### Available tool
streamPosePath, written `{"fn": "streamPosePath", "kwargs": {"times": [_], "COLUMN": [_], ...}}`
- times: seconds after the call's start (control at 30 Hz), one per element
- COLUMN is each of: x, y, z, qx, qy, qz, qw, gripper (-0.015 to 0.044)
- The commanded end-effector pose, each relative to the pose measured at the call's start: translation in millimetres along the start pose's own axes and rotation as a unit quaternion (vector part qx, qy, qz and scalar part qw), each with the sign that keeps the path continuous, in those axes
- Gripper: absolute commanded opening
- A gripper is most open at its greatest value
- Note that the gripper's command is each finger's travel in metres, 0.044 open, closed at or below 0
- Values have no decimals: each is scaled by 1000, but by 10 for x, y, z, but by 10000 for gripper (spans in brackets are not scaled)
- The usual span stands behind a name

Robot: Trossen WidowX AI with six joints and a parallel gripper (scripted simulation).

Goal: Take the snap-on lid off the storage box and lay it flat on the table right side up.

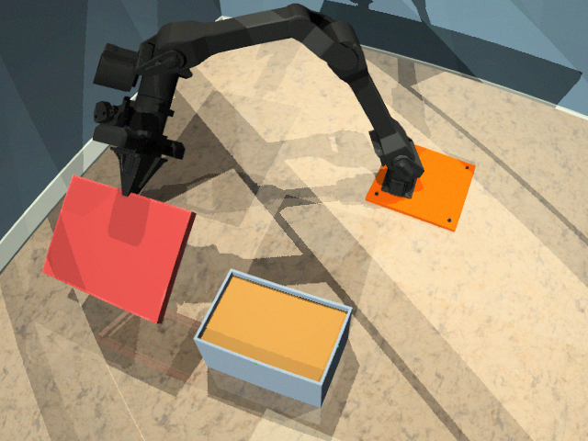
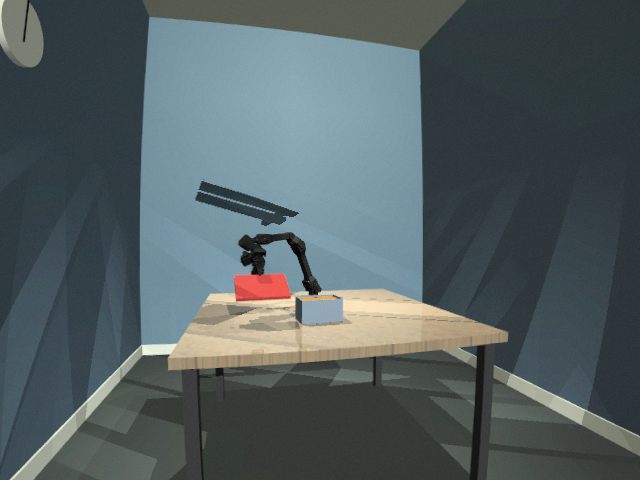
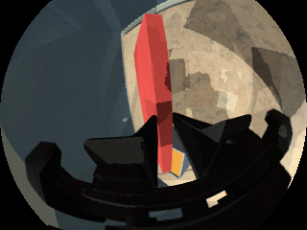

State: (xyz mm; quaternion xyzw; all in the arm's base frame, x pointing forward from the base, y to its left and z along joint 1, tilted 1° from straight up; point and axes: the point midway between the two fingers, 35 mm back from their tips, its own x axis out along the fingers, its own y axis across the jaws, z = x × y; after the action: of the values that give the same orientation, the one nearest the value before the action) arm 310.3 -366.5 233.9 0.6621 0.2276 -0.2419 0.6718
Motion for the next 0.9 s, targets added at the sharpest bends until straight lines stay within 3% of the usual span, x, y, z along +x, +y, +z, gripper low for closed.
{"fn": "streamPosePath", "kwargs": {"times": [0.0,0.87], "x": [26,161], "y": [-21,-179], "z": [-10,-10], "qx": [-2,-2], "qy": [3,3], "qz": [3,3], "qw": [1000,1000], "gripper": [0,0]}}
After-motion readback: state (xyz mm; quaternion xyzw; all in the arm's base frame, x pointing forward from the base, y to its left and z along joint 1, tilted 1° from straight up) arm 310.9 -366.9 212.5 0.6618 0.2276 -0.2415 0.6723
